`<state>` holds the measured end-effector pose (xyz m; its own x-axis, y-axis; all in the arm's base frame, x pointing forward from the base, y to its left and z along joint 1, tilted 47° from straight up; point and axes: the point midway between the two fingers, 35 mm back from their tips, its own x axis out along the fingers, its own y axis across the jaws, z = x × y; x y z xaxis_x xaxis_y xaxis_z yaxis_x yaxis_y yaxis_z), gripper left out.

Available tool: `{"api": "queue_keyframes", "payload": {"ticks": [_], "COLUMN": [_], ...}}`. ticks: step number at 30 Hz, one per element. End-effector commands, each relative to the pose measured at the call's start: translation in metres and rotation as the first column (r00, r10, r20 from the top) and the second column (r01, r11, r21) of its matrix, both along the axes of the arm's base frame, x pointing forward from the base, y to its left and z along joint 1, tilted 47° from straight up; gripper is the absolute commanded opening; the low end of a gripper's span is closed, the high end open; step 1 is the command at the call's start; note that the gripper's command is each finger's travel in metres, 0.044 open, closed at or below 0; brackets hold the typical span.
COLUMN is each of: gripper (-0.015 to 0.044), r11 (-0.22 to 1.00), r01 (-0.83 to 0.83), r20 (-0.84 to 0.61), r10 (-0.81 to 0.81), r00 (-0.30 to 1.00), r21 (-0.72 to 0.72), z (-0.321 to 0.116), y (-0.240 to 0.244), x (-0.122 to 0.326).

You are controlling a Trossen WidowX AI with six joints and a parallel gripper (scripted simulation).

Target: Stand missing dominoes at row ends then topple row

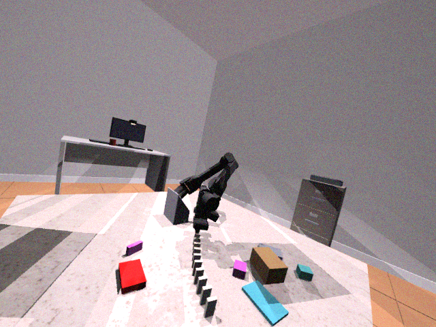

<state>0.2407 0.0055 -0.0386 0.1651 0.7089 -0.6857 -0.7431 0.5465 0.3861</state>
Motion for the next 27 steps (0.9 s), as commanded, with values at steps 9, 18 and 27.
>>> {"api": "queue_keyframes", "payload": {"ticks": [9,18,27], "gripper": [0.0000,0.0000,0.0000], "r11": [1.000,1.000,1.000], "r01": [0.010,0.010,0.010], "r20": [-0.005,-0.004,-0.003], "r10": [-0.009,-0.010,-0.010], "r00": [1.000,1.000,1.000], "r21": [0.008,0.007,0.007], "z": [-0.009,-0.015,-0.020], "y": [0.001,-0.007,-0.015], "x": [0.007,0.018,0.029]}}
